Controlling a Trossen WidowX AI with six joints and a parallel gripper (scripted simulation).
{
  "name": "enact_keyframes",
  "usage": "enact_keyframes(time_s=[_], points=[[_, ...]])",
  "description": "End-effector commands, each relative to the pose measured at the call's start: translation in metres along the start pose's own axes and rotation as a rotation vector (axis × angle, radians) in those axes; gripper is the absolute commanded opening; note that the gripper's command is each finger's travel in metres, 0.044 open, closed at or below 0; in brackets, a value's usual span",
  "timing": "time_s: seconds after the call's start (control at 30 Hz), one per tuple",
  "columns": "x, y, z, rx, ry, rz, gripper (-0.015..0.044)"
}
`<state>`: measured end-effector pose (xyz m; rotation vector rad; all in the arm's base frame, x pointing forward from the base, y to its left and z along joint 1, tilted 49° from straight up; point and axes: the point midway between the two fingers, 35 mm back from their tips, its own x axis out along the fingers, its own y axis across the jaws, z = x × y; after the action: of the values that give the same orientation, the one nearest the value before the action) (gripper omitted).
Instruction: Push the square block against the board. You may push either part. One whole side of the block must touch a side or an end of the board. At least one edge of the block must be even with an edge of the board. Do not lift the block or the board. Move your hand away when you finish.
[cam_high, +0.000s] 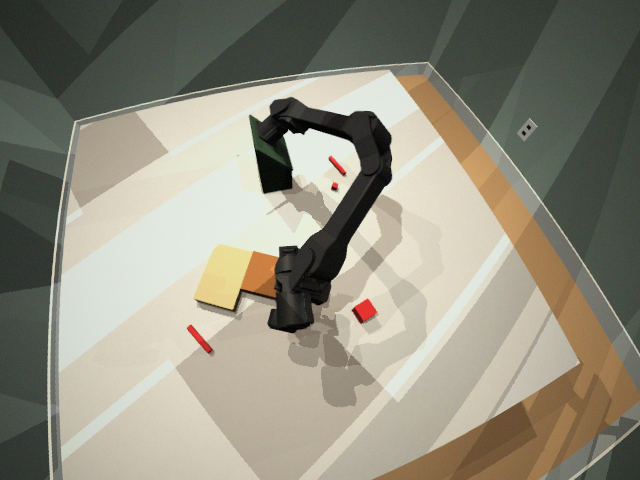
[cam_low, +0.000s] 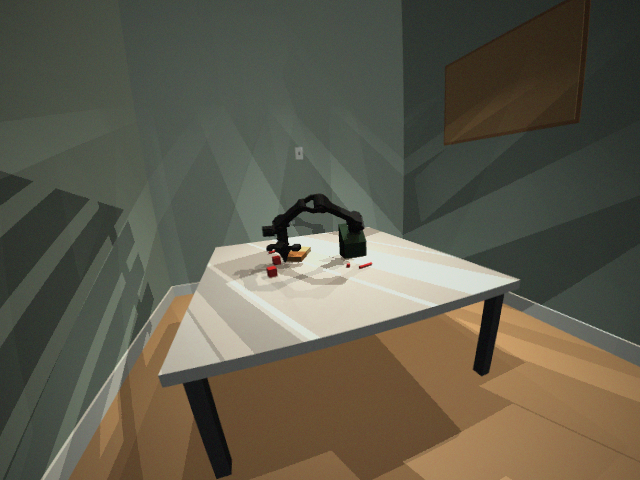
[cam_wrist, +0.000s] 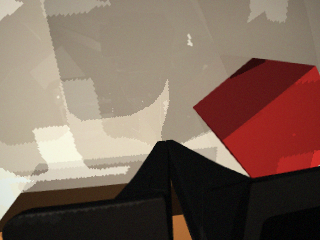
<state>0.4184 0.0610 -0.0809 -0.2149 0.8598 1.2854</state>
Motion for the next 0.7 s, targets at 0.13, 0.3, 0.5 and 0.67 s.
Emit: enact_keyframes(time_s=[0.13,0.3,0.5,0.67], points=[[-0.001,-0.001,0.014,0.002,0.0,-0.004,0.0],[-0.001,-0.001,0.022,0.002,-0.001,-0.003,0.0],[-0.001,0.0,0.032,0.002,-0.002,-0.003,0.0],[-0.003,0.0,0.031,-0.001,0.003,-0.001,0.0]])
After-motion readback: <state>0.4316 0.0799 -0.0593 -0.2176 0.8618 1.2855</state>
